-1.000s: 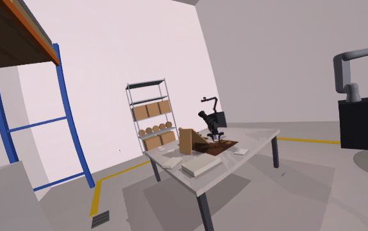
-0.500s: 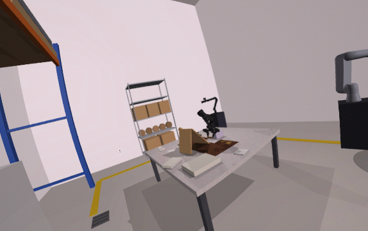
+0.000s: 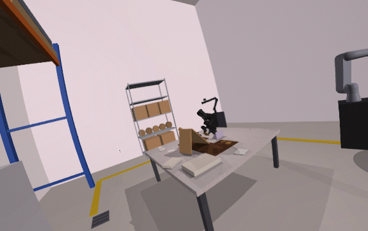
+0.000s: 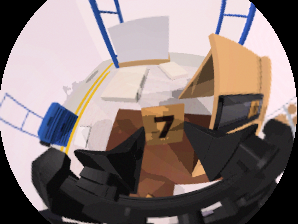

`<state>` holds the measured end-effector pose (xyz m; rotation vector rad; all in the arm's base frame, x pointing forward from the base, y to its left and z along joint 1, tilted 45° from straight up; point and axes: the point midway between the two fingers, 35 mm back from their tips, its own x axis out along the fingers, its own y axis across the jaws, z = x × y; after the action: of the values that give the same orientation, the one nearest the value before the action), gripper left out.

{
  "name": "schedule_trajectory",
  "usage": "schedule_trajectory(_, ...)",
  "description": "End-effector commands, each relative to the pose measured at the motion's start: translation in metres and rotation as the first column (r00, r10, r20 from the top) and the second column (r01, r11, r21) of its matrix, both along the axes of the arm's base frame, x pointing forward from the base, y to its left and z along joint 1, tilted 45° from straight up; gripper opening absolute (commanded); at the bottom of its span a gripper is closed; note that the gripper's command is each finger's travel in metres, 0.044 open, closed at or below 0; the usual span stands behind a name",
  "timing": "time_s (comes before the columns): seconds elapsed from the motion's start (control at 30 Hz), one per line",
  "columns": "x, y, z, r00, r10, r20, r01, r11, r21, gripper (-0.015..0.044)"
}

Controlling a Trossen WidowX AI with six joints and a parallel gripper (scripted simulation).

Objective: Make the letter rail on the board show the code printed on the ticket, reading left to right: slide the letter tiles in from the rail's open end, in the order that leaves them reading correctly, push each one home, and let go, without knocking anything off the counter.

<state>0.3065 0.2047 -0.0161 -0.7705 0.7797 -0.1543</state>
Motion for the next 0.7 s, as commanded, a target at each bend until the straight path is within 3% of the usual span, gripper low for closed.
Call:
schedule_trajectory(0.0,0.0001,-0.0005,0.0009,1.000,0.003,0.006,-0.003,1.000,-0.004,0.0000)
schedule_trajectory(0.67,0.0021,-0.0067,0.0072,1.000,0.003,0.006,-0.003,1.000,-0.004,0.0000)
